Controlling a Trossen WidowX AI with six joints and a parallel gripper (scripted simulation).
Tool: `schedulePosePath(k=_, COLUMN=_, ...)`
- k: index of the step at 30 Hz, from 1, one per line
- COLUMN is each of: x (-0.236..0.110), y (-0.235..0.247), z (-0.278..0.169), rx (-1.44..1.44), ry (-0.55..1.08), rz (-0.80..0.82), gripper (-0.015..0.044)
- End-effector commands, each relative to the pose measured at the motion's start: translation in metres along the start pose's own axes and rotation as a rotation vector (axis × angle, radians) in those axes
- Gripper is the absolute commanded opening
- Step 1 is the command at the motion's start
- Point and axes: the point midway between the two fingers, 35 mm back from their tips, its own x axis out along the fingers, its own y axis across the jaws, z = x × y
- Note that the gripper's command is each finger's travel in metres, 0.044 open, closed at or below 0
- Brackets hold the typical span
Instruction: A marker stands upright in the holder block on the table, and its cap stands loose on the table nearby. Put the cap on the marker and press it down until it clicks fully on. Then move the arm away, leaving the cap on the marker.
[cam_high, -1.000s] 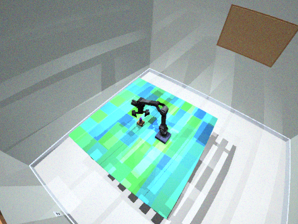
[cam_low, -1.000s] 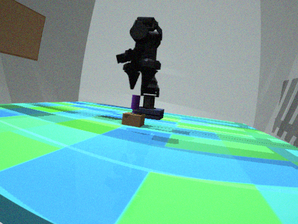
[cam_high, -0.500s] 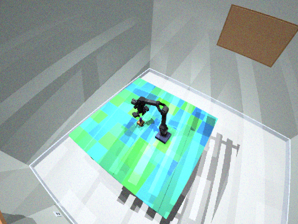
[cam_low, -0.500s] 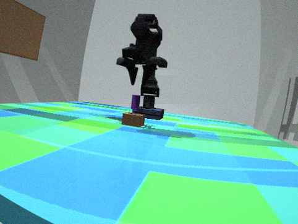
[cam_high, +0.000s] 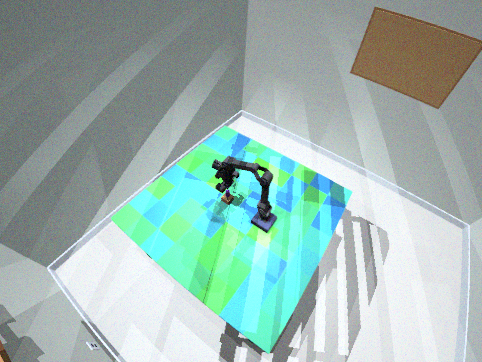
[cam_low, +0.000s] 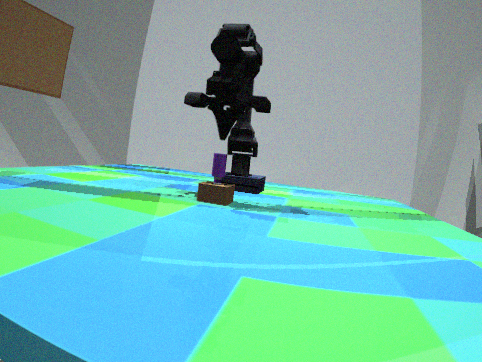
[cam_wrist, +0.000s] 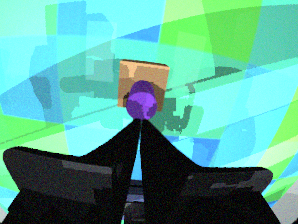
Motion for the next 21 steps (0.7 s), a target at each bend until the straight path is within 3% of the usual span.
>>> schedulePosePath(k=1, x=0.000, y=0.000, z=0.000, rx=-0.009, ry=-0.003, rz=0.001, gripper=0.0000)
schedulePosePath(k=21, x=0.026, y=0.000, z=0.001, rx=-0.009, ry=-0.003, rz=0.001, gripper=0.0000)
